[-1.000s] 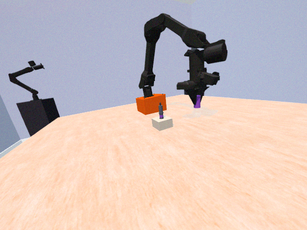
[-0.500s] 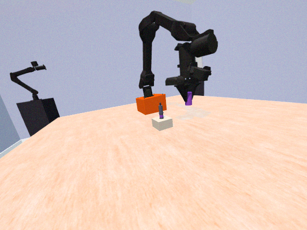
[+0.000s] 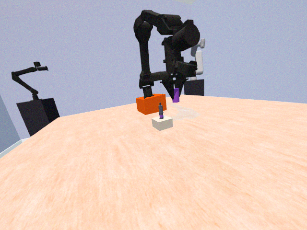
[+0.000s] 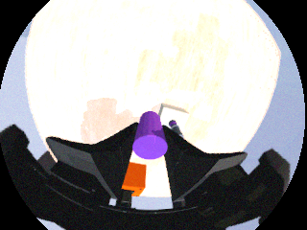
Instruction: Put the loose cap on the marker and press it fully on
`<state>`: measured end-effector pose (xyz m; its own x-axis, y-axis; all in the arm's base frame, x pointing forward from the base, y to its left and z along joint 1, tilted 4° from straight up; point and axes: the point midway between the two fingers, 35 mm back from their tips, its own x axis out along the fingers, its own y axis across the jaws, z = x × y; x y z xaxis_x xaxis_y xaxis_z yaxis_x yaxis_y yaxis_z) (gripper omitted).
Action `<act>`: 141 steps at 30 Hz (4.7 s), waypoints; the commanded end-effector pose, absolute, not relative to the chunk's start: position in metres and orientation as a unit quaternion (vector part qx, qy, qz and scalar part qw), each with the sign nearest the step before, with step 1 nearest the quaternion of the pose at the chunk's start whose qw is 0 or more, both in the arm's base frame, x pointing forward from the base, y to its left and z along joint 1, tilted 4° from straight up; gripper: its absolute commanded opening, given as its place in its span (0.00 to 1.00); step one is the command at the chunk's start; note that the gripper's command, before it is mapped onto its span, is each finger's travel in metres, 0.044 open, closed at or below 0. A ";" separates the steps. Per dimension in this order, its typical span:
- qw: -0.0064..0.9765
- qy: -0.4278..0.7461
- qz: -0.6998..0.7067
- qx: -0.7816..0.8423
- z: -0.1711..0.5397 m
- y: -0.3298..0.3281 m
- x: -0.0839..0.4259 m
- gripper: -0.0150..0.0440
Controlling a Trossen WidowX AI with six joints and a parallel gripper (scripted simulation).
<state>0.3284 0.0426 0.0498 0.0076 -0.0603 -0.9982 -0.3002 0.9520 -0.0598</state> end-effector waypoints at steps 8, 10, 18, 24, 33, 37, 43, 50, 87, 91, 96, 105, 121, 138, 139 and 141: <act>0.699 0.698 0.085 -0.133 0.068 0.004 0.322 0.25; 0.698 0.698 0.085 -0.134 0.071 -0.003 0.320 0.25; 0.697 0.699 0.084 -0.135 0.077 -0.018 0.315 0.25; 0.697 0.699 0.084 -0.135 0.071 -0.019 0.315 0.25; 0.697 0.699 0.084 -0.135 0.058 -0.020 0.316 0.25; 0.697 0.699 0.084 -0.135 0.051 -0.020 0.316 0.25; 0.697 0.699 0.084 -0.135 0.042 -0.021 0.316 0.25; 0.697 0.699 0.084 -0.135 0.030 -0.022 0.316 0.25; 0.697 0.699 0.083 -0.133 0.045 -0.021 0.317 1.00; 0.697 0.699 0.083 -0.133 0.092 -0.017 0.314 1.00; 0.701 0.701 0.062 -0.112 0.088 -0.017 0.315 0.91; 0.705 0.703 0.040 -0.090 0.083 -0.018 0.315 0.51; 0.705 0.703 0.040 -0.090 0.082 -0.018 0.315 0.25; 0.704 0.703 0.040 -0.090 0.057 -0.019 0.315 0.25; 0.704 0.703 0.040 -0.090 0.056 -0.020 0.315 0.25; 0.704 0.703 0.040 -0.090 0.053 -0.020 0.315 0.25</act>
